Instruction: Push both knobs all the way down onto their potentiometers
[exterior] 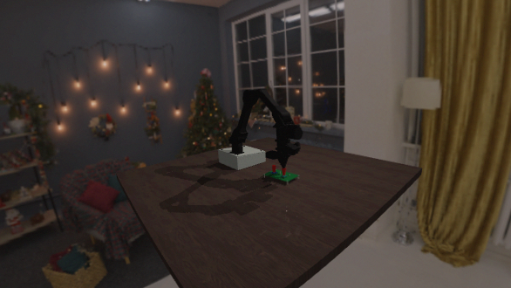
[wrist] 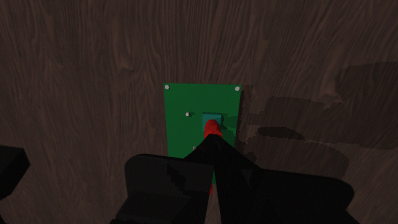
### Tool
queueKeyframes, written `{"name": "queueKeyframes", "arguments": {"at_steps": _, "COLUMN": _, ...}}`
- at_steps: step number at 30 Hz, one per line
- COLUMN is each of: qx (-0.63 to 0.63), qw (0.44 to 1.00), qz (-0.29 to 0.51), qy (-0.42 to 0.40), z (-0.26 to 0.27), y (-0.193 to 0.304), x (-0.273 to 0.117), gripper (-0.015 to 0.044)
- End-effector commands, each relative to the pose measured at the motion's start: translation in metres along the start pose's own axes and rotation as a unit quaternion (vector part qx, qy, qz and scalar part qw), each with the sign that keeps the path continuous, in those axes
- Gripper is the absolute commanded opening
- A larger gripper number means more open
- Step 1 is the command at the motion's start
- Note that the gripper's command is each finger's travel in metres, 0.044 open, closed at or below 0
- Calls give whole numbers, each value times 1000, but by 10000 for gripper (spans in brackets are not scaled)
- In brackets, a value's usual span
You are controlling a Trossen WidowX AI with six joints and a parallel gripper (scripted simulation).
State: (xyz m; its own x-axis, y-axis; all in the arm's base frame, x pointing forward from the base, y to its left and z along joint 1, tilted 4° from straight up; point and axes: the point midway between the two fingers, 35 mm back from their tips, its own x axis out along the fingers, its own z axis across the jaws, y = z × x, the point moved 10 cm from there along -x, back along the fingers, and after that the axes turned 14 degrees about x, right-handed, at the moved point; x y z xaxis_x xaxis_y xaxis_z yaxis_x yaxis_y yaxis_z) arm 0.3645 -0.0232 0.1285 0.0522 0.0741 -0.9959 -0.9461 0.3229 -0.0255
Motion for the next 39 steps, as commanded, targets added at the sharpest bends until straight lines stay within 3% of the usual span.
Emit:
{"name": "queueKeyframes", "arguments": {"at_steps": 1, "qx": 2, "qw": 1000, "qz": 1, "qy": 1, "z": 1, "y": -3, "x": 3, "gripper": 0}}
{"name": "queueKeyframes", "arguments": {"at_steps": 18, "qx": 2, "qw": 1000, "qz": 1, "qy": 1, "z": 1, "y": -2, "x": -22, "gripper": 0}}
{"name": "queueKeyframes", "arguments": {"at_steps": 27, "qx": 2, "qw": 1000, "qz": 5, "qy": 1, "z": 0, "y": 0, "x": -16, "gripper": 236}}
{"name": "queueKeyframes", "arguments": {"at_steps": 34, "qx": 2, "qw": 1000, "qz": 6, "qy": 2, "z": -17, "y": 73, "x": -40, "gripper": 420}}
{"name": "queueKeyframes", "arguments": {"at_steps": 39, "qx": 2, "qw": 1000, "qz": 7, "qy": 2, "z": -33, "y": 133, "x": -43, "gripper": 440}}
